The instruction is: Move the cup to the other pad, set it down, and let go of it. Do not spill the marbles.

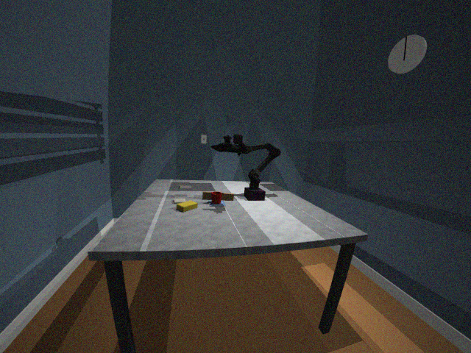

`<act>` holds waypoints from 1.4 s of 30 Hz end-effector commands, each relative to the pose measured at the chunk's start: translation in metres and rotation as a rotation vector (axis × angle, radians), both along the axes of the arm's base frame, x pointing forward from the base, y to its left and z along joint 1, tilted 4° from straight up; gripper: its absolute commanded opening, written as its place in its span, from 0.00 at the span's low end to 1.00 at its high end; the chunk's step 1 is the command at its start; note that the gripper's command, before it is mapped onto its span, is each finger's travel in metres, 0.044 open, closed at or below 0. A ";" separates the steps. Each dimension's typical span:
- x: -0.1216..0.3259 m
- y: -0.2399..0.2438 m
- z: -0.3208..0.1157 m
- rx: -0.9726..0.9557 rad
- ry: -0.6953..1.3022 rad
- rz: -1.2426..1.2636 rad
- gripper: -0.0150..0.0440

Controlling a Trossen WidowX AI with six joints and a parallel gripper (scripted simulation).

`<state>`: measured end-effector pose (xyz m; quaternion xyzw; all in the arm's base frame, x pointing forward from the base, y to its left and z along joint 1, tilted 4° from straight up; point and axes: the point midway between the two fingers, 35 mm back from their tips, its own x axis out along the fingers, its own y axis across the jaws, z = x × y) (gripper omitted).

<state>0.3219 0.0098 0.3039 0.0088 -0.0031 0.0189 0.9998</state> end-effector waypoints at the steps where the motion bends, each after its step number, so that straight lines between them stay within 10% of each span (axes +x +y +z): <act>1: 0.002 0.001 -0.003 0.012 0.015 0.002 0.89; 10: 0.029 0.040 -0.143 0.518 0.777 -0.142 0.50; 19: -0.031 0.066 -0.250 0.744 1.401 -0.803 0.50; 42: -0.040 0.075 -0.275 0.742 1.430 -0.870 0.50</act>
